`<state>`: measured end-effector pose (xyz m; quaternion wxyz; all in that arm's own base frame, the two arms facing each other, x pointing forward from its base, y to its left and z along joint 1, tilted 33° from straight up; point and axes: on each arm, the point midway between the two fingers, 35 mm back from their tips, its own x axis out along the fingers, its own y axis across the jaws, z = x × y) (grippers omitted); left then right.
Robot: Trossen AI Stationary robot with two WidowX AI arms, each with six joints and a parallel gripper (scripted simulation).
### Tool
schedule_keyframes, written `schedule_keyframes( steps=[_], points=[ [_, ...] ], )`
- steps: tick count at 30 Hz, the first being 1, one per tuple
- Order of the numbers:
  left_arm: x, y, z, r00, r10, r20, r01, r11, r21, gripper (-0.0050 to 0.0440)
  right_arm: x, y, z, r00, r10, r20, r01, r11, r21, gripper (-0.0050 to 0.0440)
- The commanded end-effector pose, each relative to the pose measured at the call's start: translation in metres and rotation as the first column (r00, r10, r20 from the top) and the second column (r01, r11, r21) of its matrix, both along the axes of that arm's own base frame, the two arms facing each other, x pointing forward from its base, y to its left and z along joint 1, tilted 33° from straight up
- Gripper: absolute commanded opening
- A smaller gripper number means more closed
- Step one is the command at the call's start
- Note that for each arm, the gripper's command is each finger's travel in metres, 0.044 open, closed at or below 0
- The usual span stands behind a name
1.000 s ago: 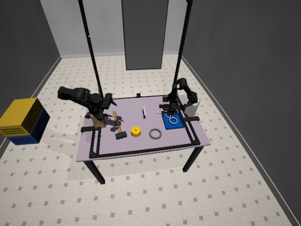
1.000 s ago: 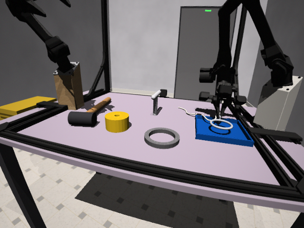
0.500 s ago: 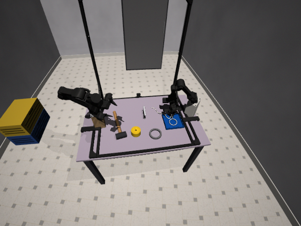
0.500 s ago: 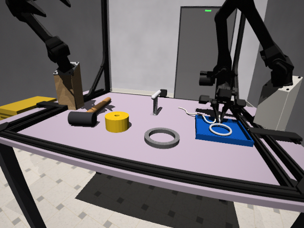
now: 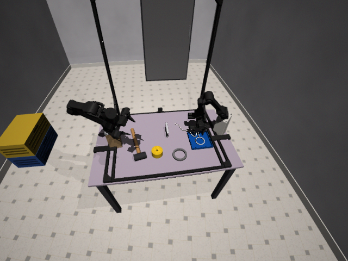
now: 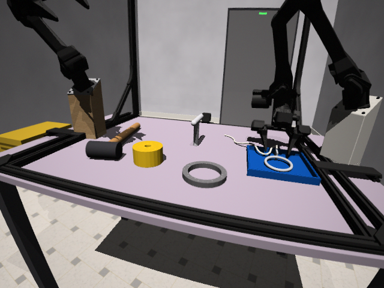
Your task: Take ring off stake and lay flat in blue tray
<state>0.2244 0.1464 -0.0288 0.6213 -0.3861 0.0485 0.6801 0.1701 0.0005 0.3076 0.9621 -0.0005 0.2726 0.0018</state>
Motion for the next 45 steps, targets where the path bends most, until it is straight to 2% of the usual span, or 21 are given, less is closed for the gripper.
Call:
schedule_keyframes(
  steps=[1,4,6,11,12,13,28,29,30,35,39,45],
  points=[
    [0.0,0.0,0.0,1.0,0.002,0.003,-0.002,1.0,0.001,0.04,0.0,0.0,0.0,1.0,-0.004,-0.002,0.004,1.0,0.0,0.04],
    [0.0,-0.009,0.011,1.0,0.002,0.003,-0.002,1.0,-0.006,0.04,0.0,0.0,0.0,1.0,-0.004,-0.002,0.004,1.0,0.0,0.04],
    [0.009,-0.018,0.027,0.998,0.002,0.07,-0.001,1.0,-0.009,0.04,0.0,0.0,0.0,1.0,-0.004,-0.002,0.004,1.0,0.0,0.04],
    [0.009,-0.023,0.033,0.997,0.002,0.073,-0.001,1.0,-0.012,0.04,0.0,0.0,0.0,1.0,-0.004,-0.002,0.004,1.0,0.0,0.04],
    [0.002,-0.024,0.034,0.999,0.002,0.036,-0.001,1.0,-0.013,0.04,0.0,0.0,0.0,1.0,-0.004,-0.002,0.004,1.0,0.0,0.04],
    [0.007,-0.028,0.041,0.997,0.002,0.074,-0.001,1.0,-0.015,0.04,0.0,0.0,0.0,1.0,-0.004,-0.002,0.004,1.0,0.0,0.04],
    [-0.007,-0.047,0.075,0.998,0.002,0.066,-0.001,1.0,-0.018,0.04,0.0,0.0,0.0,1.0,-0.004,-0.002,0.004,1.0,0.0,0.04],
    [-0.015,-0.048,0.077,1.0,0.002,0.028,-0.001,1.0,-0.013,0.04,0.0,0.0,0.0,1.0,-0.004,-0.002,0.004,1.0,0.0,0.04],
    [-0.012,-0.052,0.084,0.997,0.002,0.072,0.0,1.0,-0.017,0.04,0.0,0.0,0.0,1.0,-0.004,-0.002,0.004,1.0,0.0,0.04],
    [-0.022,-0.056,0.097,0.999,0.001,0.052,0.0,1.0,-0.012,0.04,0.0,0.0,0.0,1.0,-0.004,-0.002,0.004,1.0,0.0,0.04],
    [-0.034,-0.057,0.104,1.0,0.0,0.003,0.0,1.0,-0.001,0.04,0.0,0.0,0.0,1.0,-0.004,-0.002,0.004,1.0,0.0,0.04],
    [-0.034,-0.057,0.105,1.0,0.0,0.0,0.0,1.0,0.0,0.04,0.0,0.0,0.0,1.0,-0.004,-0.002,0.004,1.0,0.0,0.04]
  ],
)
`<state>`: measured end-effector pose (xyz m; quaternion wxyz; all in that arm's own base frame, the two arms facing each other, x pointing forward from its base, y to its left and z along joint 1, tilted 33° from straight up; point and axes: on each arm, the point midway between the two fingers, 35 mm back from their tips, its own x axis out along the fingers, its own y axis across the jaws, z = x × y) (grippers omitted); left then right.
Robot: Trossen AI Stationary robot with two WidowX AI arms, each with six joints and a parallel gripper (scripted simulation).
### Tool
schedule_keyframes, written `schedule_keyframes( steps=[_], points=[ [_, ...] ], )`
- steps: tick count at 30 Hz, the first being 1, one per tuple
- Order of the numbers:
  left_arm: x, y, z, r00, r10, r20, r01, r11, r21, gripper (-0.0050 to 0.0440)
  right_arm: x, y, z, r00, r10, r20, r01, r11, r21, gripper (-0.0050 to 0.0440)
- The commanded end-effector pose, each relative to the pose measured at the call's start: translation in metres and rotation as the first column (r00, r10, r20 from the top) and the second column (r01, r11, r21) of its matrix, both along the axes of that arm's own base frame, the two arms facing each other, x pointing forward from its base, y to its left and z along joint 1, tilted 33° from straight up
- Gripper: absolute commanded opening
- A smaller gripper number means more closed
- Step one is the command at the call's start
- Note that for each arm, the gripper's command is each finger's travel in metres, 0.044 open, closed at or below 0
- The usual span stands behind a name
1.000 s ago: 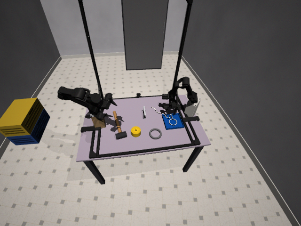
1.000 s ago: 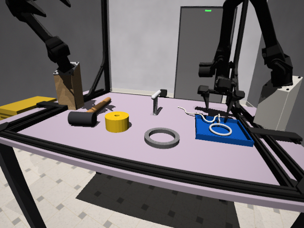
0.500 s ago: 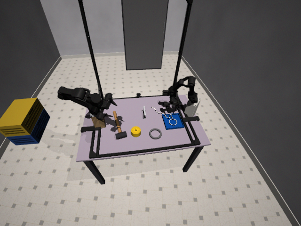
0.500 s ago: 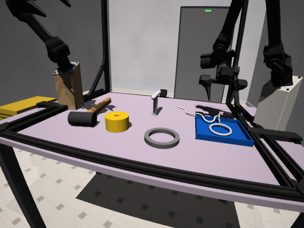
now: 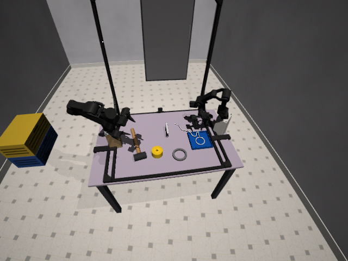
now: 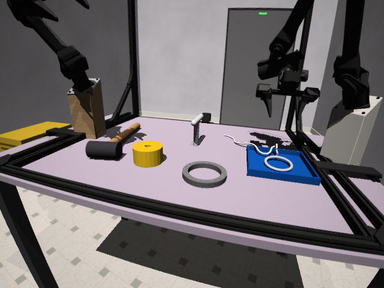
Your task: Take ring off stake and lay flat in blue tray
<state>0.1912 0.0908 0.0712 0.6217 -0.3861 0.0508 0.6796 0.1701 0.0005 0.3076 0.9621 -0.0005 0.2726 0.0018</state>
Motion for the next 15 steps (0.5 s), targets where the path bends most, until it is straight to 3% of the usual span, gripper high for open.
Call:
schedule_keyframes(
  steps=[1,8,15],
  points=[
    [0.0,0.001,0.0,1.0,0.004,-0.003,-0.004,1.0,-0.005,0.04,0.0,0.0,0.0,1.0,-0.004,-0.002,0.004,1.0,0.0,0.04],
    [-0.014,0.041,-0.014,0.993,0.109,-0.054,-0.117,0.976,-0.185,0.04,0.0,0.0,0.0,1.0,-0.004,-0.002,0.004,1.0,0.0,0.04],
    [-0.025,0.07,-0.018,0.989,0.14,-0.045,-0.147,0.947,-0.285,0.04,0.0,0.0,0.0,1.0,-0.004,-0.002,0.004,1.0,0.0,0.04]
  ],
)
